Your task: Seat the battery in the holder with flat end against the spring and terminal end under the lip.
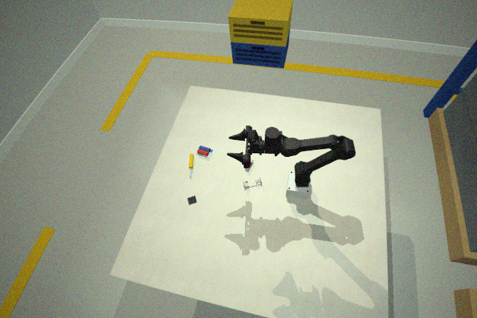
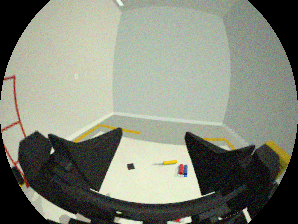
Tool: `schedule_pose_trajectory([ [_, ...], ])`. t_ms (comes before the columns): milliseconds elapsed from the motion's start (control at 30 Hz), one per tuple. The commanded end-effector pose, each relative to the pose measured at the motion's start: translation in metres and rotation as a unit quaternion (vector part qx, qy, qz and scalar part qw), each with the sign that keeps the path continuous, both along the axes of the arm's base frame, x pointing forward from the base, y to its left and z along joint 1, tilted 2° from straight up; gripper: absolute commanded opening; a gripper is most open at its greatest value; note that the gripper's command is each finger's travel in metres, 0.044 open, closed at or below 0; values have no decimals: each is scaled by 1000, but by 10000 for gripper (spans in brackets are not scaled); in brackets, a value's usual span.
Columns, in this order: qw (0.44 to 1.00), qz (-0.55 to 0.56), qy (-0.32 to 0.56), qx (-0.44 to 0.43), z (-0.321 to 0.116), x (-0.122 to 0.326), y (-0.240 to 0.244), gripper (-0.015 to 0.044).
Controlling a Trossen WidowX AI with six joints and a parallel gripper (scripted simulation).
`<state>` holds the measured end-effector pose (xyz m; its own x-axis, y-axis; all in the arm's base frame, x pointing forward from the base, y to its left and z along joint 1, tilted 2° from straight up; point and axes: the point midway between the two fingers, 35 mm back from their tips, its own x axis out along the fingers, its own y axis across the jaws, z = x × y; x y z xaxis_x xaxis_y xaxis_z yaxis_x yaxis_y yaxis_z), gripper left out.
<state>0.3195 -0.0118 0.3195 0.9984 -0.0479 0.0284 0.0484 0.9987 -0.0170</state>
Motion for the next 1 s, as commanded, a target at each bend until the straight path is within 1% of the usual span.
schedule_pose_trajectory([
  [0,1000,-1,3,-3,-1,1,-1,374],
  [67,999,-7,30,-22,-12,7,-5,321],
  [167,990,-21,113,-87,-47,23,-21,243],
  [267,959,-19,221,-174,-90,35,-42,243],
  [333,927,-4,296,-230,-121,38,-57,243],
  [467,831,69,446,-325,-188,30,-88,243],
  [600,714,191,558,-376,-247,4,-112,243],
  [700,628,301,605,-386,-283,-22,-124,243],
  [767,588,358,616,-382,-298,-36,-129,243],
  [967,582,367,617,-381,-300,-39,-129,243],
])
